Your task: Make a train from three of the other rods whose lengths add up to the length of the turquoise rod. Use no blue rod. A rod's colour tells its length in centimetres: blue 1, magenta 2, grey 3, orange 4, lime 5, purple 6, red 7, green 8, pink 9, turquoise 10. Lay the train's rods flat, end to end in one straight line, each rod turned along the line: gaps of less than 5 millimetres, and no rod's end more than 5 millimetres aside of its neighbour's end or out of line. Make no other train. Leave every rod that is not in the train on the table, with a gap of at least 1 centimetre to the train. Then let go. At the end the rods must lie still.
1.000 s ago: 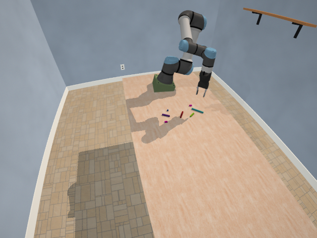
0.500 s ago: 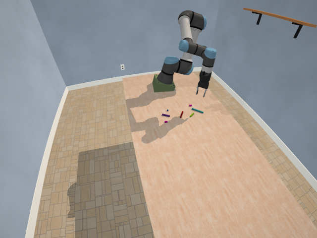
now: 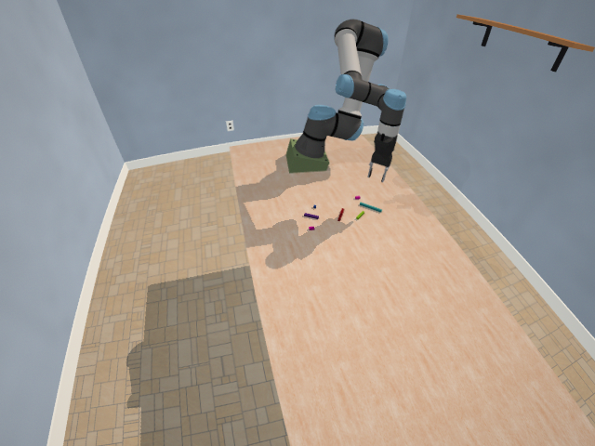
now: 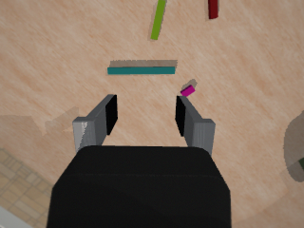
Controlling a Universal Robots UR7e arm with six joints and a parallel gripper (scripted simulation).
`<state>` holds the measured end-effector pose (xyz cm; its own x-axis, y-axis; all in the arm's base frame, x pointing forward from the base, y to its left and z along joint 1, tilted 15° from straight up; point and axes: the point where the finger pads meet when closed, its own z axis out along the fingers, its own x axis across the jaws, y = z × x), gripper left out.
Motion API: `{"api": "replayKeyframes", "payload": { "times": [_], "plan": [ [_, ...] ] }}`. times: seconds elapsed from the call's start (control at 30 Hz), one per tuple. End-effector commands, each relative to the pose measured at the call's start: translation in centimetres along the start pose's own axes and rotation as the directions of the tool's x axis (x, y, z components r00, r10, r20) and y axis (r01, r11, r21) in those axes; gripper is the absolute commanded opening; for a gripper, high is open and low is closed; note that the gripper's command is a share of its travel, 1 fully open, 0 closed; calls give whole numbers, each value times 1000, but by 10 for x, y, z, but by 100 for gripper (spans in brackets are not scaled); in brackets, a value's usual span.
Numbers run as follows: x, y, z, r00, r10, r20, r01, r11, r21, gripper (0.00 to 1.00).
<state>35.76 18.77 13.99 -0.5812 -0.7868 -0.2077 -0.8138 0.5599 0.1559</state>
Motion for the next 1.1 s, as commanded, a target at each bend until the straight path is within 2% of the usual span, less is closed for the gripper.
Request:
{"api": "replayKeyframes", "payload": {
  "times": [0.0, 0.27, 0.43, 0.77, 0.83, 1.07],
  "plan": [
    [0, 0, 0, 1000, 0, 1, 0, 1000, 1, 100],
    [1, -4, 1, 1000, -13, 0, 13, 1000, 1, 100],
    [4, -18, 5, 999, -55, -1, 55, 999, 3, 100],
    [27, -75, 23, 972, -237, -6, 237, 972, 5, 100],
    [27, -75, 23, 972, -237, -6, 237, 972, 5, 100],
    [57, -123, 42, 914, -406, -9, 406, 914, 3, 100]
  ]
}}
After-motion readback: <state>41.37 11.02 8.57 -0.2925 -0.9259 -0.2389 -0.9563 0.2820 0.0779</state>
